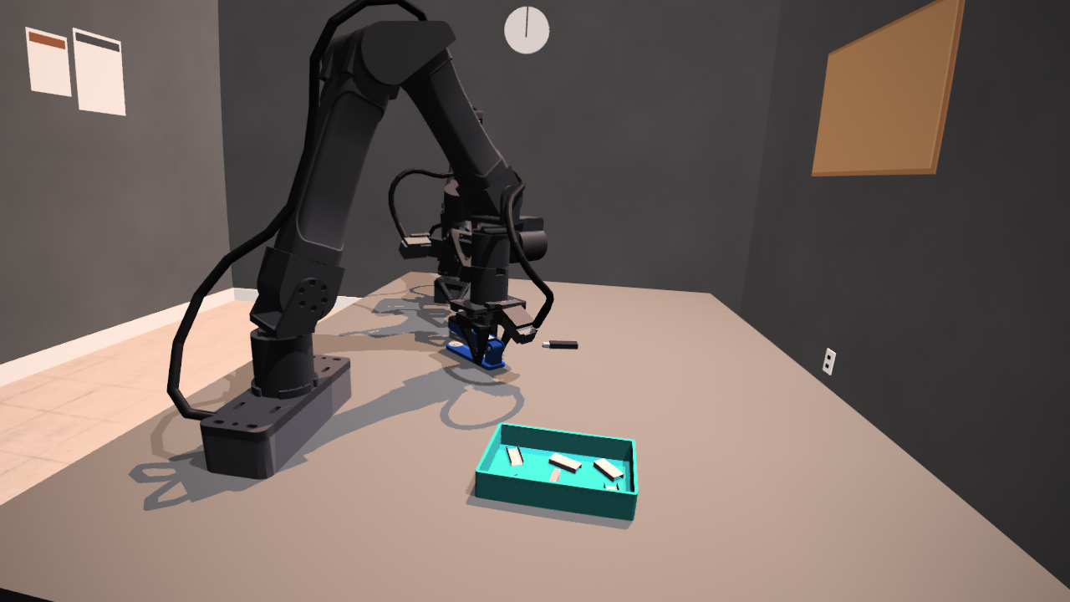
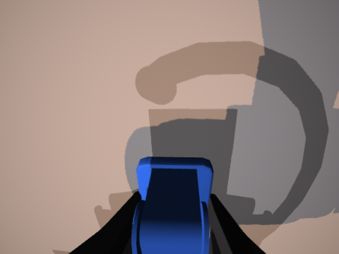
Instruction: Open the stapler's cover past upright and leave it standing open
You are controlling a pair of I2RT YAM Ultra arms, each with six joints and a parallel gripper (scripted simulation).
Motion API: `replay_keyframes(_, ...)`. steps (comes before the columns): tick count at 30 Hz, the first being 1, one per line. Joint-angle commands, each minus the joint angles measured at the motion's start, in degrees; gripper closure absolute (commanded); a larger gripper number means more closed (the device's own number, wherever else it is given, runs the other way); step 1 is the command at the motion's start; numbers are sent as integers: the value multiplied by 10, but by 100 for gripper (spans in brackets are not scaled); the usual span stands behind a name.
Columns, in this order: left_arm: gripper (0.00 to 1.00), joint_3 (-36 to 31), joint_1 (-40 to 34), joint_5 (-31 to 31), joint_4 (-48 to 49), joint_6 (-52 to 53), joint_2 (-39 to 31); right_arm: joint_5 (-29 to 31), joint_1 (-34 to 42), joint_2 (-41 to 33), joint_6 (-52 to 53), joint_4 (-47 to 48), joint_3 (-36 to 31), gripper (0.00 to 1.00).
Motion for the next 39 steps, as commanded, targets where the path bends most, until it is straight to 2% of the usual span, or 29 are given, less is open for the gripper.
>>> replay_keyframes(1,23,14,-7,-10,26,-17,5,-1,-1,-3,3,2,1,72)
replay_keyframes(4,54,7,-9,-30,62,-66,9,-1,-1,-3,3,2,1,72)
replay_keyframes(6,54,7,-9,-30,62,-66,9,-1,-1,-3,3,2,1,72)
replay_keyframes(9,54,-4,-26,-65,110,-140,32,-1,-1,-3,3,2,1,72)
replay_keyframes(21,54,-3,-128,-225,255,-404,185,-1,-1,-3,3,2,1,72)
replay_keyframes(23,54,-3,-128,-225,255,-404,185,-1,-1,-3,3,2,1,72)
replay_keyframes(24,54,3,-142,-254,277,-437,207,-1,-1,-3,3,2,1,72)
replay_keyframes(32,54,31,-209,-367,308,-616,303,-1,-1,-3,3,2,1,72)
replay_keyframes(39,54,62,-249,-442,293,-744,353,-1,-1,-3,3,2,1,72)
